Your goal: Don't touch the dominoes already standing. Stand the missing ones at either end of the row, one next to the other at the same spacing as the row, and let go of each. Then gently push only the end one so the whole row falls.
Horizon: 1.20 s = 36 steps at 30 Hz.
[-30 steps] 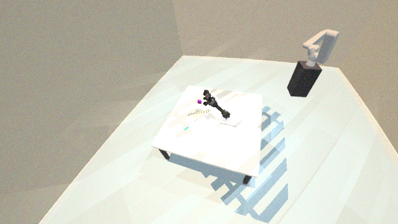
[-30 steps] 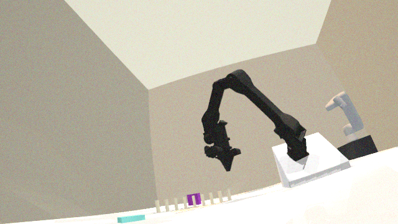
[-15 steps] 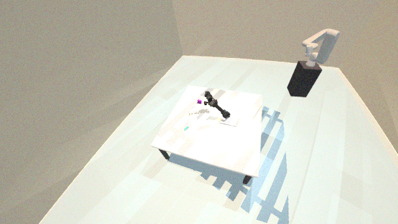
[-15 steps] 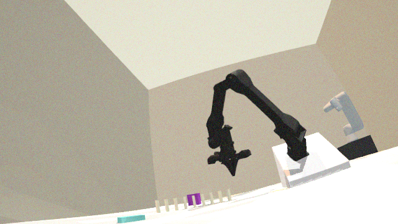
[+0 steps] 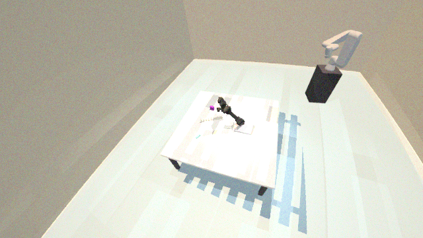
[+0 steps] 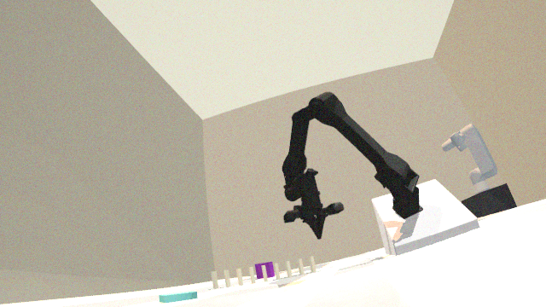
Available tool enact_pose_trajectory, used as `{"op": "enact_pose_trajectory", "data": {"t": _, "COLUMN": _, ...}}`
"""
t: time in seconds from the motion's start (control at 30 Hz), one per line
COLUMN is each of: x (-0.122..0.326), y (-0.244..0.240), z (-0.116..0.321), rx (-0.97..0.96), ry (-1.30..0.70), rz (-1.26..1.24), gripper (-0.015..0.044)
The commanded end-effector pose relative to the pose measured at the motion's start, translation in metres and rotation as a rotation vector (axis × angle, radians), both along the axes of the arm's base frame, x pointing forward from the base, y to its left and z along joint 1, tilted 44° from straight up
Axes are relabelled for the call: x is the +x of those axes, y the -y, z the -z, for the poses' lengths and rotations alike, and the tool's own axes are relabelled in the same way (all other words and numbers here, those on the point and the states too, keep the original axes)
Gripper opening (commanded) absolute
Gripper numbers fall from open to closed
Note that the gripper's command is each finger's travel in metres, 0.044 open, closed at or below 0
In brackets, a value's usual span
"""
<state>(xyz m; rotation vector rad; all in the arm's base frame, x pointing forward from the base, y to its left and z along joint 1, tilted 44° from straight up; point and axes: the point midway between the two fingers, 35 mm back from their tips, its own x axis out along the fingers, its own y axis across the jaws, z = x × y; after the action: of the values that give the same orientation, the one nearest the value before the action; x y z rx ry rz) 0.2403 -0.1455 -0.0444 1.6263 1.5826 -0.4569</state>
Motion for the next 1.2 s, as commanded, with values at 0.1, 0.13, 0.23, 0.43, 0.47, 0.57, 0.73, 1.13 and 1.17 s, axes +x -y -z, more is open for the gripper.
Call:
{"op": "enact_pose_trajectory", "data": {"t": 0.1, "x": 0.0, "y": 0.0, "z": 0.0, "rx": 0.001, "ry": -0.001, "rz": 0.004, "gripper": 0.0}}
{"op": "enact_pose_trajectory", "data": {"t": 0.13, "x": 0.0, "y": 0.0, "z": 0.0, "rx": 0.001, "ry": -0.001, "rz": 0.004, "gripper": 0.0}}
{"op": "enact_pose_trajectory", "data": {"t": 0.23, "x": 0.0, "y": 0.0, "z": 0.0, "rx": 0.001, "ry": -0.001, "rz": 0.004, "gripper": 0.0}}
{"op": "enact_pose_trajectory", "data": {"t": 0.43, "x": 0.0, "y": 0.0, "z": 0.0, "rx": 0.001, "ry": -0.001, "rz": 0.004, "gripper": 0.0}}
{"op": "enact_pose_trajectory", "data": {"t": 0.47, "x": 0.0, "y": 0.0, "z": 0.0, "rx": 0.001, "ry": -0.001, "rz": 0.004, "gripper": 0.0}}
{"op": "enact_pose_trajectory", "data": {"t": 0.57, "x": 0.0, "y": 0.0, "z": 0.0, "rx": 0.001, "ry": -0.001, "rz": 0.004, "gripper": 0.0}}
{"op": "enact_pose_trajectory", "data": {"t": 0.73, "x": 0.0, "y": 0.0, "z": 0.0, "rx": 0.001, "ry": -0.001, "rz": 0.004, "gripper": 0.0}}
{"op": "enact_pose_trajectory", "data": {"t": 1.13, "x": 0.012, "y": -0.051, "z": 0.058, "rx": 0.004, "ry": 0.001, "rz": 0.004, "gripper": 0.0}}
{"op": "enact_pose_trajectory", "data": {"t": 1.17, "x": 0.013, "y": -0.053, "z": 0.06, "rx": 0.004, "ry": 0.001, "rz": 0.004, "gripper": 0.0}}
